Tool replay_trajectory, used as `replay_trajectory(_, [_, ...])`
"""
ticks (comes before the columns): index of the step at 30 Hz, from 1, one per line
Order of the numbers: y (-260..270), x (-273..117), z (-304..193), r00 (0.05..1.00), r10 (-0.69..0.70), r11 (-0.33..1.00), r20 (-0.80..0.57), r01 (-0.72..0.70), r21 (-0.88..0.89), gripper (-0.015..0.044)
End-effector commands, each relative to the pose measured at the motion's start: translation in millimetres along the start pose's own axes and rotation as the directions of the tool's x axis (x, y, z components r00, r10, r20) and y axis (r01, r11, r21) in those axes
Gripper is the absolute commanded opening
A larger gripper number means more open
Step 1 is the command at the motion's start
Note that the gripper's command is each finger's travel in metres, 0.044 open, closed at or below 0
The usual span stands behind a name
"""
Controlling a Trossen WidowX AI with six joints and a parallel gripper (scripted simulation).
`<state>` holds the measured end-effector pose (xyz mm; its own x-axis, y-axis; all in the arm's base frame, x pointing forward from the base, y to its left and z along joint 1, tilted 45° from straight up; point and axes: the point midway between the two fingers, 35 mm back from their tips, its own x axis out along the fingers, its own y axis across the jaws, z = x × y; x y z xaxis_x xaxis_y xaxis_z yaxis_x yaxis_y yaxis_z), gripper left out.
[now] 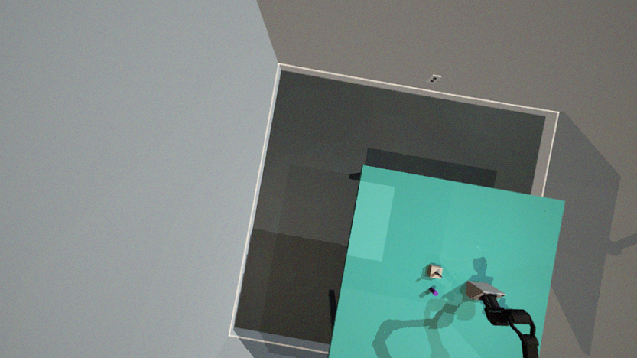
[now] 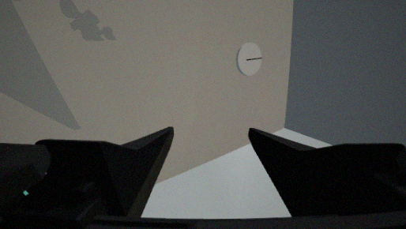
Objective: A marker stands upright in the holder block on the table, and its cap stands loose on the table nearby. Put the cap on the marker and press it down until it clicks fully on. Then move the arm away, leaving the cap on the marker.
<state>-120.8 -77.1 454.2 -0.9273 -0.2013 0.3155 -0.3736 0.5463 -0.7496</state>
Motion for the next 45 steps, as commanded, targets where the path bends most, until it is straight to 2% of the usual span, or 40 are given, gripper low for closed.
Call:
replay_trajectory(1, [0.8, 0.3, -1.1, 1.0, 0.003, 1.0, -0.004, -0.003, 0.003, 0.0374])
replay_trajectory(6, [28.1, 6.2, -41.0, 0.987, 0.096, 0.992, -0.127, -0.084, 0.097, 0.0243])
replay_trajectory(14, [104.5, -23.0, -135.8, 0.837, 0.338, 0.916, -0.431, -0.189, 0.353, 0.0243])
replay_trajectory(20, [134.8, -52.4, -168.2, 0.725, 0.439, 0.871, -0.531, -0.196, 0.451, 0.0243])
replay_trajectory(22, [143.4, -63.0, -181.0, 0.686, 0.456, 0.854, -0.567, -0.158, 0.496, 0.0243])
replay_trajectory(30, [191.9, -160.6, -228.5, 0.365, 0.633, 0.748, -0.683, -0.059, 0.661, 0.0243])
replay_trajectory(33, [198.6, -196.9, -240.0, 0.239, 0.658, 0.744, -0.714, -0.06, 0.666, 0.0243])
replay_trajectory(42, [219.0, -315.8, -222.8, -0.087, 0.76, 0.649, -0.644, 0.148, 0.746, 0.0243])
replay_trajectory(45, [221.2, -342.5, -209.0, -0.155, 0.777, 0.63, -0.61, 0.207, 0.749, 0.0243])
